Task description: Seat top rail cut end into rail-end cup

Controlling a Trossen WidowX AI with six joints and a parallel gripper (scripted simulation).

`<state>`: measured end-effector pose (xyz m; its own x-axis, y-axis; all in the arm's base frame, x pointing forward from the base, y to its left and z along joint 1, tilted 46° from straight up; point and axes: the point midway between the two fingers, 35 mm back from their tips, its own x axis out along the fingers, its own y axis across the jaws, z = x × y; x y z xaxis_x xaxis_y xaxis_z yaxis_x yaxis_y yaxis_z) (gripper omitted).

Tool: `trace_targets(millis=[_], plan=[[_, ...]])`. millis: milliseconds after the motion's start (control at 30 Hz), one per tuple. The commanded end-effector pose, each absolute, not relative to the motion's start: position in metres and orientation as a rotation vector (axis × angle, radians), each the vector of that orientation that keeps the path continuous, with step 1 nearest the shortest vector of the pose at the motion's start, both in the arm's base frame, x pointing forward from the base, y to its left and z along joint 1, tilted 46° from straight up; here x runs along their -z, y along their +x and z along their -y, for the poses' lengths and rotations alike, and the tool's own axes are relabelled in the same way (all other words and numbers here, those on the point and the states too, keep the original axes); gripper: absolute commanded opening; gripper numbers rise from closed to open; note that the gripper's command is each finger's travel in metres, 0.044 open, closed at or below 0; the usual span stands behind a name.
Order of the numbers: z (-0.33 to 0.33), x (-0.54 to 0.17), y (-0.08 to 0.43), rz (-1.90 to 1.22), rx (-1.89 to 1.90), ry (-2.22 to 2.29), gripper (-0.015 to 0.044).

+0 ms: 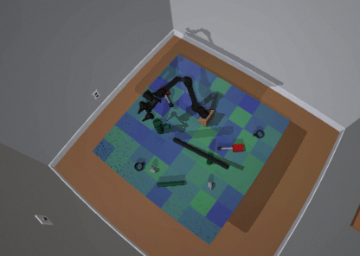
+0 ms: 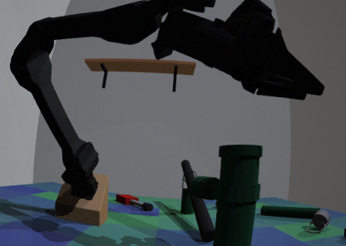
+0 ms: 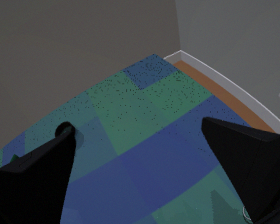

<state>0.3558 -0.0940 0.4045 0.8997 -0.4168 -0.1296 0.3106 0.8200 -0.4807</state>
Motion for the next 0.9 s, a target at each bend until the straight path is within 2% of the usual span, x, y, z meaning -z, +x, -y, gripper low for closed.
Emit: trace_targets(millis=[0, 300, 633, 733, 867], plan=[[0.058, -0.357, 0.378, -0.371, 0.323, -0.362, 0.044], [-0.033, -0.248, 0.381, -0.717, 0.268, -0.292, 0.044], [-0.125, -0.155, 0.313, -0.957, 0.342, -0.557, 0.044], [-0.144, -0.142, 0.289, -0.94, 0.374, -0.695, 0.044], [-0.148, -0.14, 0.284, -0.93, 0.381, -0.728, 0.044]])
